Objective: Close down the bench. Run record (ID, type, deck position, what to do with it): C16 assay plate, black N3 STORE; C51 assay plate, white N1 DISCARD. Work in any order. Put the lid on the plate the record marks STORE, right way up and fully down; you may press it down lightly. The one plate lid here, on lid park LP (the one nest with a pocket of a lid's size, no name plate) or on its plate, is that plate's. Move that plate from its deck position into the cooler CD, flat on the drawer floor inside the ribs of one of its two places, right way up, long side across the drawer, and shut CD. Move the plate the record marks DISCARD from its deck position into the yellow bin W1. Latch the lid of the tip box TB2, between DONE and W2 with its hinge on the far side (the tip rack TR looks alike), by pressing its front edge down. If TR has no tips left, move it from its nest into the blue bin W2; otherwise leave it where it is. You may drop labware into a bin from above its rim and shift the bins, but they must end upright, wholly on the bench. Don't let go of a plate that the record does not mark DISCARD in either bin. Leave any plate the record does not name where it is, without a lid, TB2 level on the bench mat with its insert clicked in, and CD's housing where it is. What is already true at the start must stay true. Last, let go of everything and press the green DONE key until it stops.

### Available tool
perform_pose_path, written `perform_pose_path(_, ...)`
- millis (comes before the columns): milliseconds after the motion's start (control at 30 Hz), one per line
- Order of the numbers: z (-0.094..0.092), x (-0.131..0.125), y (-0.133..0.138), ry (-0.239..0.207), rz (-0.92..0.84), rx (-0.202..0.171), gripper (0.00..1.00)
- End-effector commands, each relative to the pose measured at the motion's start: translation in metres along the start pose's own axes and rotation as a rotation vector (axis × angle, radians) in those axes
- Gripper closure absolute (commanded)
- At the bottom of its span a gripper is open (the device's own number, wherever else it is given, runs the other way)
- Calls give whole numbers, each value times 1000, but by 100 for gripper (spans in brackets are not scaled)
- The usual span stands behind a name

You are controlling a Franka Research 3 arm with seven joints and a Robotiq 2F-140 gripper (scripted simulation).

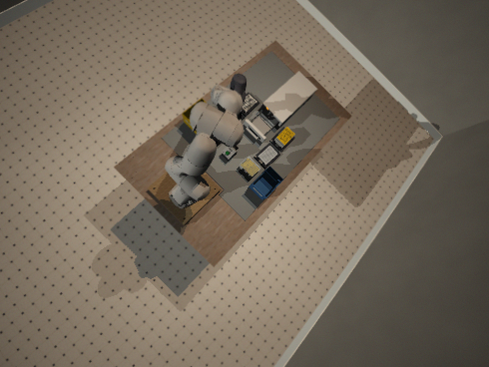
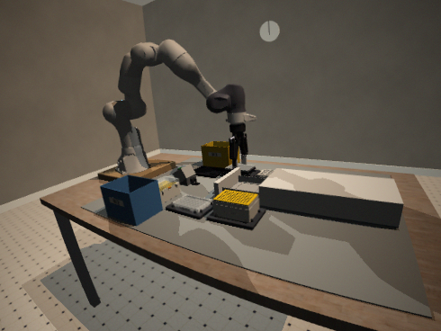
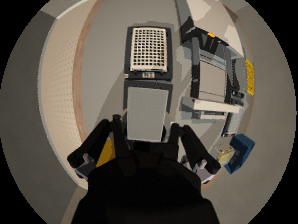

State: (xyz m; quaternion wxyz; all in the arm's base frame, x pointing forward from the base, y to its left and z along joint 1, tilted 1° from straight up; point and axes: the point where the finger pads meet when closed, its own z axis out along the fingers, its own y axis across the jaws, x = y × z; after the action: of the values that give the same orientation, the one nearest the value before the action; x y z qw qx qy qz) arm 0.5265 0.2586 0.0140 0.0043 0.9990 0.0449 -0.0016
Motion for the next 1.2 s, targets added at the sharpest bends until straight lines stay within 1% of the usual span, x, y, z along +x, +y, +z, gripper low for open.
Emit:
perform_pose_path(0, -6, 0, 1, -2, -3, 0, 100)
perform_pose_path(1167, -47, 0, 1, -2, -3, 0, 100)
